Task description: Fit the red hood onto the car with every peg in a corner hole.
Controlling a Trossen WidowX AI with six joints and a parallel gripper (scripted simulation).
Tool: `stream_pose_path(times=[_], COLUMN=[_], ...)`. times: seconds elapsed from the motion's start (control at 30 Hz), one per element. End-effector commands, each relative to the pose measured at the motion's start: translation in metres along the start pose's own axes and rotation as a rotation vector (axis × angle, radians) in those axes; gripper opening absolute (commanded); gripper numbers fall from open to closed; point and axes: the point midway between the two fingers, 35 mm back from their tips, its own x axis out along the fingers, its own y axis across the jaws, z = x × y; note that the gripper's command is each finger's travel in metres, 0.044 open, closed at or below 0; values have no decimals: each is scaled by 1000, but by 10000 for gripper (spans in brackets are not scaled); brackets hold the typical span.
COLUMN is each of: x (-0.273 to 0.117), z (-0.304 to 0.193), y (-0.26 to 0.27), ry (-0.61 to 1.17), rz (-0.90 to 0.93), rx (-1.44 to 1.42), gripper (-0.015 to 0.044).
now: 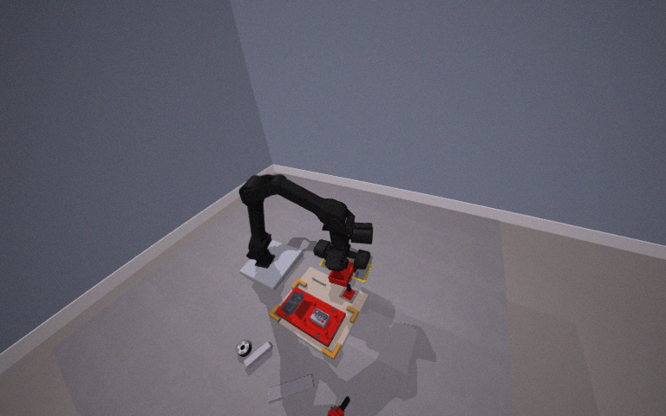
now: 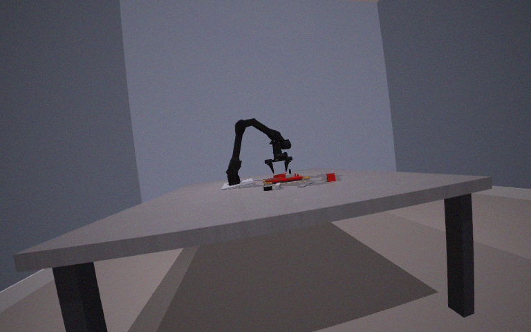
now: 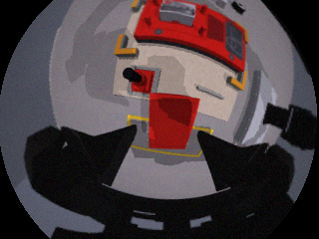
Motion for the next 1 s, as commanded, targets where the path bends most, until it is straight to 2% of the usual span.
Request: stream_pose_path(times=[0.0,0.97], x=[7,17], z=[1,1], y=[-3,-4], ry=[-6,-7], rz=[-16,-16], rx=[-4,-4], gripper=[440,440])
